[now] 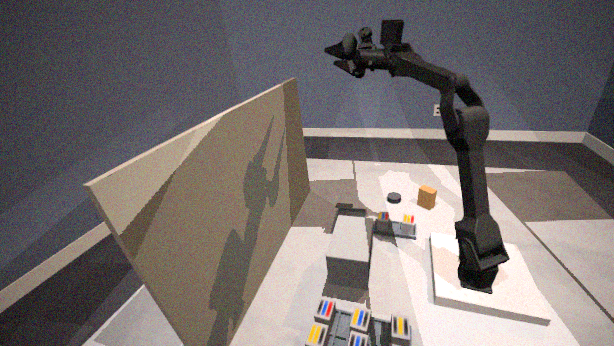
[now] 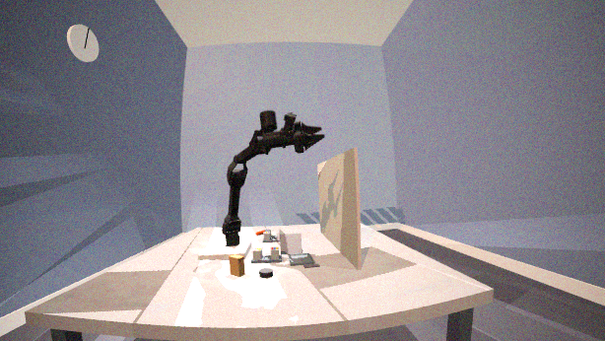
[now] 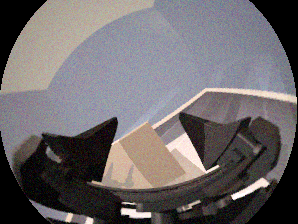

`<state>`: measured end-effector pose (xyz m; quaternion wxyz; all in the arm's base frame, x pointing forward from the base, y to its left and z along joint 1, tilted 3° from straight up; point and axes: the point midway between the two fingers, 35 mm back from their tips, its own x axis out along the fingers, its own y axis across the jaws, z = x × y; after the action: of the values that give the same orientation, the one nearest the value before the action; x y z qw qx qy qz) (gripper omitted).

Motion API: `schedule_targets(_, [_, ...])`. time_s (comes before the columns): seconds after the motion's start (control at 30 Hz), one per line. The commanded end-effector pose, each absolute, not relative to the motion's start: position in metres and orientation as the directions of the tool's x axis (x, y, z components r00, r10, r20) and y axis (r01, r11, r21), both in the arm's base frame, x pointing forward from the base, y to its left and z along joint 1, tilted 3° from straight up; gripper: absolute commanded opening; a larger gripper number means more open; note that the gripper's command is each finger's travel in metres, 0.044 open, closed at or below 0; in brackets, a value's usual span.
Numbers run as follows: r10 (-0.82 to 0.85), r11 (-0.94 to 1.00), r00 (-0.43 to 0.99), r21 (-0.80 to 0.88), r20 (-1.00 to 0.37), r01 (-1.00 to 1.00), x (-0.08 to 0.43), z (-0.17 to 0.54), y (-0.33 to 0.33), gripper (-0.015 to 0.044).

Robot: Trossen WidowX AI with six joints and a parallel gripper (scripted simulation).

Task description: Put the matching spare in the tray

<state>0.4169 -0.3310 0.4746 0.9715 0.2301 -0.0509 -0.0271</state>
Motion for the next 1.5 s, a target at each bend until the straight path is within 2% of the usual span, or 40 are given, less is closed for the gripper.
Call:
schedule_targets(0.0, [-0.089,0.865,0.996,0.494,-0.026,0.09,0.441,0.448,-0.308,0.044])
schedule_targets(0.2, [-0.077,0.832,0.961,0.514,-0.267,0.21,0.472,0.391,-0.259,0.044])
schedule_targets(0.4, [-0.055,0.82,0.849,0.462,-0.525,0.338,0.479,0.328,-0.21,0.044])
schedule_targets(0.63, [-0.024,0.839,0.738,0.388,-0.674,0.382,0.476,0.29,-0.173,0.044])
schedule_targets(0.9, [0.055,0.966,0.388,0.148,-0.92,0.213,0.443,0.224,-0.06,0.044])
schedule_targets(1.07, [0.009,1.0,0.116,0.007,-0.993,-0.021,0.397,0.199,0.0,0.044])
schedule_targets(1.13, [-0.016,0.996,0.052,-0.02,-0.999,-0.09,0.384,0.196,0.012,0.044])
schedule_targets(1.33, [-0.019,0.995,0.042,-0.023,-0.999,-0.099,0.383,0.194,0.013,0.044])
schedule_targets(1.47, [-0.02,0.995,0.001,-0.02,-1.0,-0.096,0.385,0.154,0.012,0.044])
